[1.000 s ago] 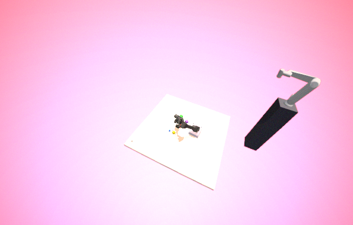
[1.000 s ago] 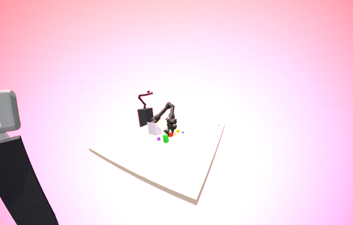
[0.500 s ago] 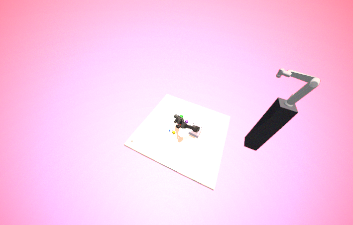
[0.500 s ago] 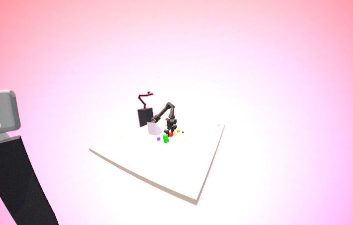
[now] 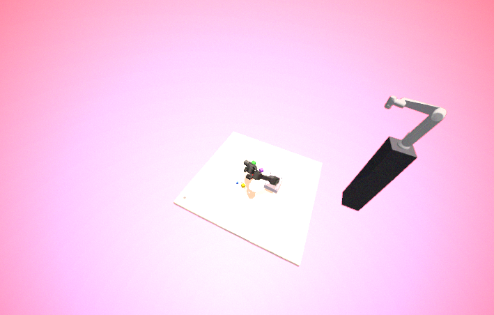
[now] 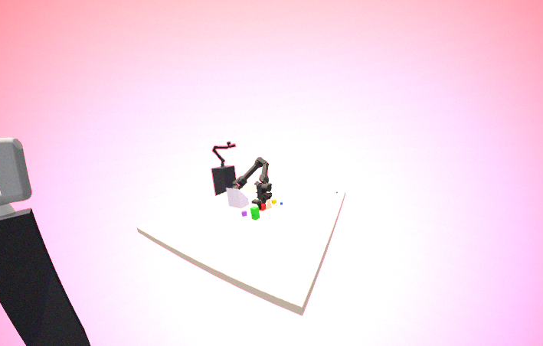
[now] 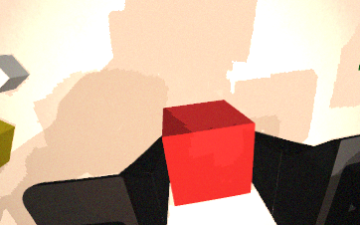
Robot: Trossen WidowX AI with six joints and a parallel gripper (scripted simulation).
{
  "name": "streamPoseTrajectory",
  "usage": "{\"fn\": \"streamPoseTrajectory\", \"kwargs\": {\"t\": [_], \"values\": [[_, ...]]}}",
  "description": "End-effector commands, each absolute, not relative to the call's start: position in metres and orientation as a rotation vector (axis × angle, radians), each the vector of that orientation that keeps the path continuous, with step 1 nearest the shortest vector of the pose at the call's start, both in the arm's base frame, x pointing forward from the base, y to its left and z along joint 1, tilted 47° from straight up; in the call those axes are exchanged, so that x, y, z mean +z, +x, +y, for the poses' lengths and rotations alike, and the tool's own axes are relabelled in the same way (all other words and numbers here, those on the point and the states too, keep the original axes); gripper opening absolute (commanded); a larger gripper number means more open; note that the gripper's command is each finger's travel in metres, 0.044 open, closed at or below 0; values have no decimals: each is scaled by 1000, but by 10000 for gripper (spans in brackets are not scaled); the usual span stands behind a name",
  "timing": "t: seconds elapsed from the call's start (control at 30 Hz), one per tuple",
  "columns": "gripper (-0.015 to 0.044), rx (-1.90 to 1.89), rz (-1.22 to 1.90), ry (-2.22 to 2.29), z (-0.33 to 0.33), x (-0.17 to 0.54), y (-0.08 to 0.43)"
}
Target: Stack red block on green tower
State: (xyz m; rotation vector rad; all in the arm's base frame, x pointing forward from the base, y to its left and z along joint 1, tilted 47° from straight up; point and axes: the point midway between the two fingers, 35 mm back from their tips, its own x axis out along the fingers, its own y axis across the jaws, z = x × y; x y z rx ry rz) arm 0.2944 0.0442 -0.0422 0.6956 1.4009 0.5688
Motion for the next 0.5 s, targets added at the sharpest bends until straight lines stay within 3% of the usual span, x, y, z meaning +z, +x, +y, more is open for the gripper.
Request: {"fn": "streamPoseTrajectory", "kwargs": {"t": [0.0,0.17,0.47], "values": [[124,571,1399,701,45,-42,295],[0,570,1400,700,35,-34,294],[0,569,1400,698,3,-5,289]]}}
